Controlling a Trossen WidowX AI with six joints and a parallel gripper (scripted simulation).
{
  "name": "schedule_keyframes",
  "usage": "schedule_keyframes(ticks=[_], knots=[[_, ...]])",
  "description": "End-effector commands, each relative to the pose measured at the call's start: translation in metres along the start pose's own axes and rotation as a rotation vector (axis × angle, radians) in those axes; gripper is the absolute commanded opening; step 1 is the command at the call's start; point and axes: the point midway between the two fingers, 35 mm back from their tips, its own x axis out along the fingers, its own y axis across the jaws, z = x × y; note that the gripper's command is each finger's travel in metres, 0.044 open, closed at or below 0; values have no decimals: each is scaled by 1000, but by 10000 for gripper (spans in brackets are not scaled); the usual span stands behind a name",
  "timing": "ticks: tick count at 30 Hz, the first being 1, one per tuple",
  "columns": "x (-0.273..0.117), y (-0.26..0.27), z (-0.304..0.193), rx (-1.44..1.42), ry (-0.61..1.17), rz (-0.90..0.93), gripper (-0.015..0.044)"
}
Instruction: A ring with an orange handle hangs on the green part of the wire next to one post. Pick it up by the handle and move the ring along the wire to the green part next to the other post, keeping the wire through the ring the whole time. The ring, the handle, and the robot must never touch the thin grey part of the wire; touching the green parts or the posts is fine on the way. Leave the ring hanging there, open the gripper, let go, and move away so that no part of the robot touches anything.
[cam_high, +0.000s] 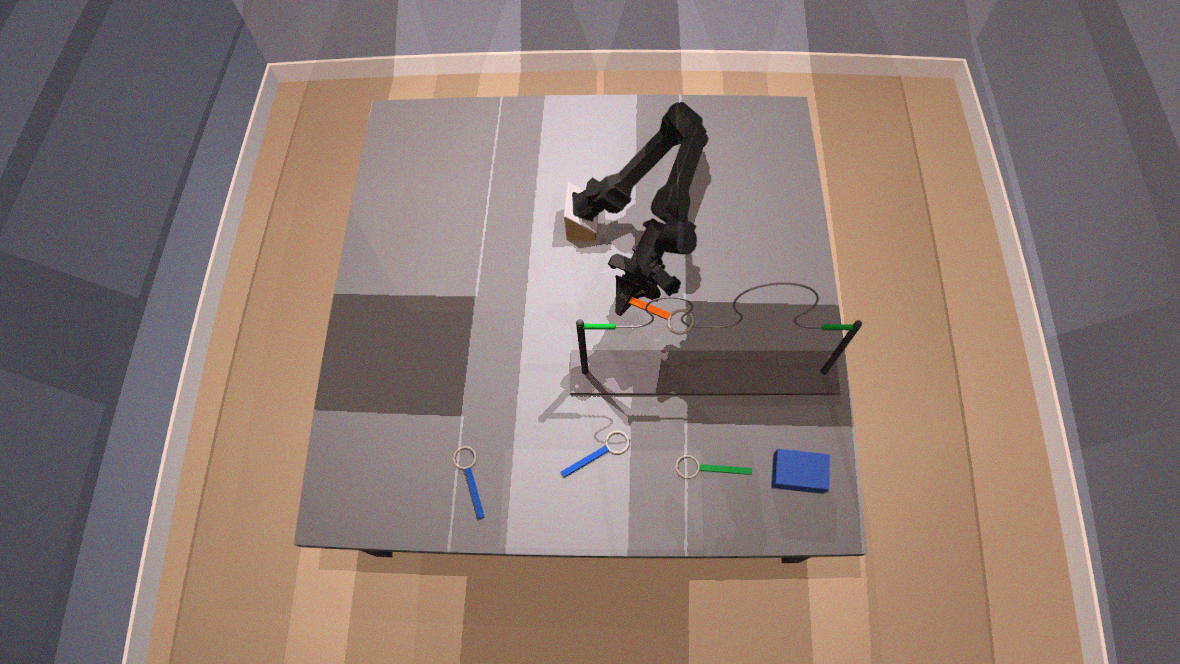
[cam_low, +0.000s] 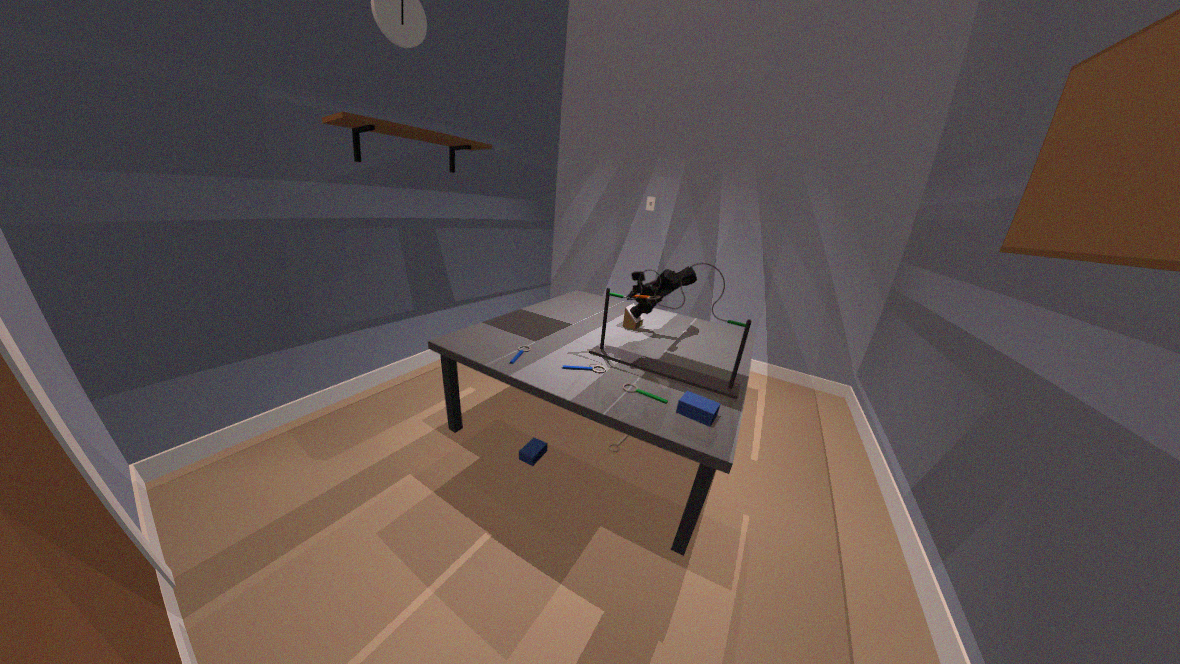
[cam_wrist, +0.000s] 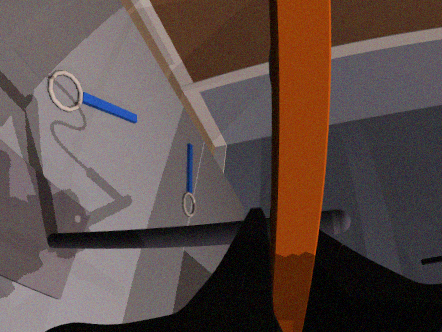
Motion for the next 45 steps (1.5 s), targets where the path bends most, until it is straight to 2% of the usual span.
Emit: schedule_keyframes(ticks=[1, 19, 45], knots=[[-4, -17, 4, -75, 3, -54, -150], [-14, -58, 13, -313, 34, -190, -150], [-26, -89, 27, -501, 58, -296, -150]])
